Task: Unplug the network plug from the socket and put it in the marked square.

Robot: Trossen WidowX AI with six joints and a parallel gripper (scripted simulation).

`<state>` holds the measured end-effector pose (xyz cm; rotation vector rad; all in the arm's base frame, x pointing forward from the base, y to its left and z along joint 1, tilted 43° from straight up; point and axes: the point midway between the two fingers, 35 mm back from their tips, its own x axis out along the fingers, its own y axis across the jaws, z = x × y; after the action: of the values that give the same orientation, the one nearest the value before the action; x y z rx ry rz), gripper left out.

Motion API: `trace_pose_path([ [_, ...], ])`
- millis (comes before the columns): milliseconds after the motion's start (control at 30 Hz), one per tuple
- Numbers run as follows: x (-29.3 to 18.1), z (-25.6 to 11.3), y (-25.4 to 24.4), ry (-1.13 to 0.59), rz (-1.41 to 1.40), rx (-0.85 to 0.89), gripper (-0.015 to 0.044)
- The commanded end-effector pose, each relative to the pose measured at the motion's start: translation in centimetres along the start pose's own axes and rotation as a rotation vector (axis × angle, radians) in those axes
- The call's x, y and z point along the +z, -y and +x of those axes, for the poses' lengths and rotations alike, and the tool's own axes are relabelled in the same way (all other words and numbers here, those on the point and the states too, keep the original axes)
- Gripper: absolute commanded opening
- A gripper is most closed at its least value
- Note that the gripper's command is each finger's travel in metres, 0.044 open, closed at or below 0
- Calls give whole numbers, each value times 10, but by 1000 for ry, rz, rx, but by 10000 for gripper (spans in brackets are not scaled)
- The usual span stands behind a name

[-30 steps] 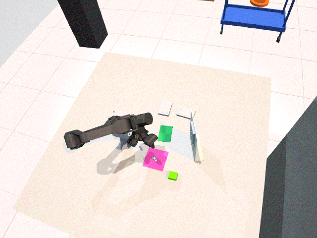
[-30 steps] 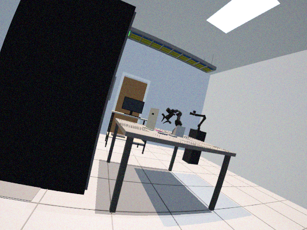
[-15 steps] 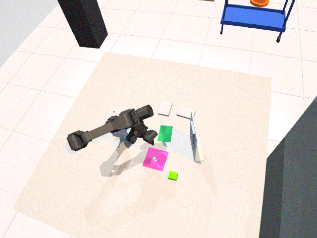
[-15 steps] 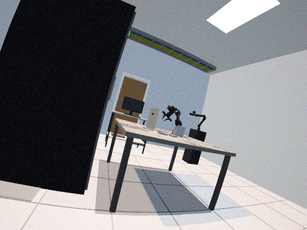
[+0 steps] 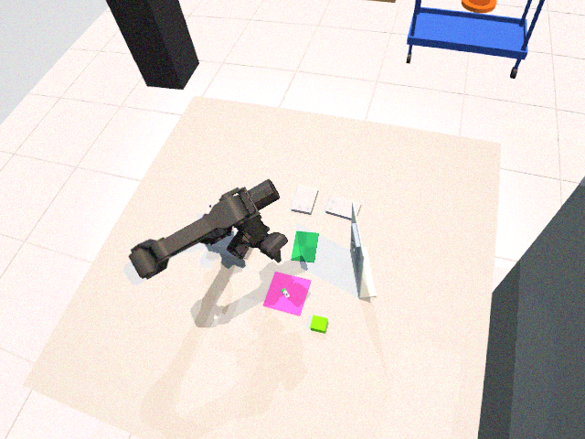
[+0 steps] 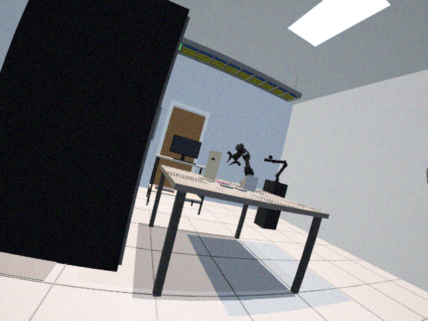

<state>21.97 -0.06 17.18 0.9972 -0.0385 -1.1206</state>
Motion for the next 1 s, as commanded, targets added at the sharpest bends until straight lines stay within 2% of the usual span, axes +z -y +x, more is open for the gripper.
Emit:
trace_pose_path([
  [0, 2, -9, -6, 8, 2, 11, 156],
  [200, 4, -20, -14, 15, 2, 23, 156],
  [567, 4, -20, -14, 15, 2, 23, 440],
  [967, 4, -20, -14, 15, 2, 23, 440],
])
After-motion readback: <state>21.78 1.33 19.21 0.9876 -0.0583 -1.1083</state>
